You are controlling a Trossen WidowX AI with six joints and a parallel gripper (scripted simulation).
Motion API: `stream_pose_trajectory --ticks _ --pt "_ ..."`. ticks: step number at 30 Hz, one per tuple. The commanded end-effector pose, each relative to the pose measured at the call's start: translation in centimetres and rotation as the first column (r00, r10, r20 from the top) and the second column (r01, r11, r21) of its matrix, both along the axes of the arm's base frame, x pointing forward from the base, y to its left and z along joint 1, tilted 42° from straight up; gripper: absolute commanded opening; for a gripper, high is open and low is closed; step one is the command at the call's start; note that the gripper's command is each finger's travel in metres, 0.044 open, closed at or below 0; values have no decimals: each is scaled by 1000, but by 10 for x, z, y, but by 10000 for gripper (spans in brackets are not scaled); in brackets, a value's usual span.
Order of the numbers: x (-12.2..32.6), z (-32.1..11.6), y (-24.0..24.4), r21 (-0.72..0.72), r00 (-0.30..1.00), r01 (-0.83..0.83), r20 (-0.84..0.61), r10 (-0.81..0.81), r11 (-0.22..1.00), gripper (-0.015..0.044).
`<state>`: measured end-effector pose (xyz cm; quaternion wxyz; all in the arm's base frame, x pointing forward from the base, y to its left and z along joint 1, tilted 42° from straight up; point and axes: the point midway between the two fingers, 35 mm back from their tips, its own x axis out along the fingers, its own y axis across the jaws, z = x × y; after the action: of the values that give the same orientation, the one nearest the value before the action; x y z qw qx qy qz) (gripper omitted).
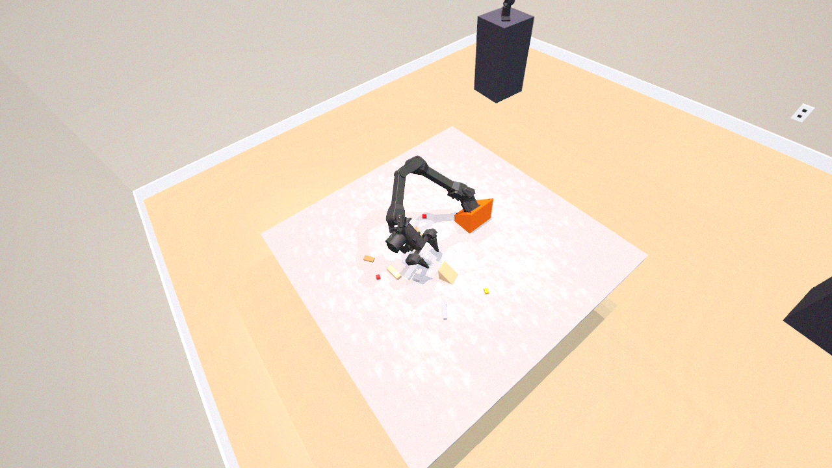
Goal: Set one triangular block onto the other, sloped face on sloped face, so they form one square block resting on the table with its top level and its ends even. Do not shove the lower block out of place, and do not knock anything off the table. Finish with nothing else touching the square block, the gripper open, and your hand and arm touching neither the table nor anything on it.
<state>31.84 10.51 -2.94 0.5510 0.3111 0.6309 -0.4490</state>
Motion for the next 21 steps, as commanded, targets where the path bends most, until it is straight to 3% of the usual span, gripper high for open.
stream_pose_trajectory --ticks 1,21 --pt "-1 -6 0 1 1000 9 -2 -9 1000 440" --pt "-5 -39 -3 1 1000 9 -2 -9 1000 440"
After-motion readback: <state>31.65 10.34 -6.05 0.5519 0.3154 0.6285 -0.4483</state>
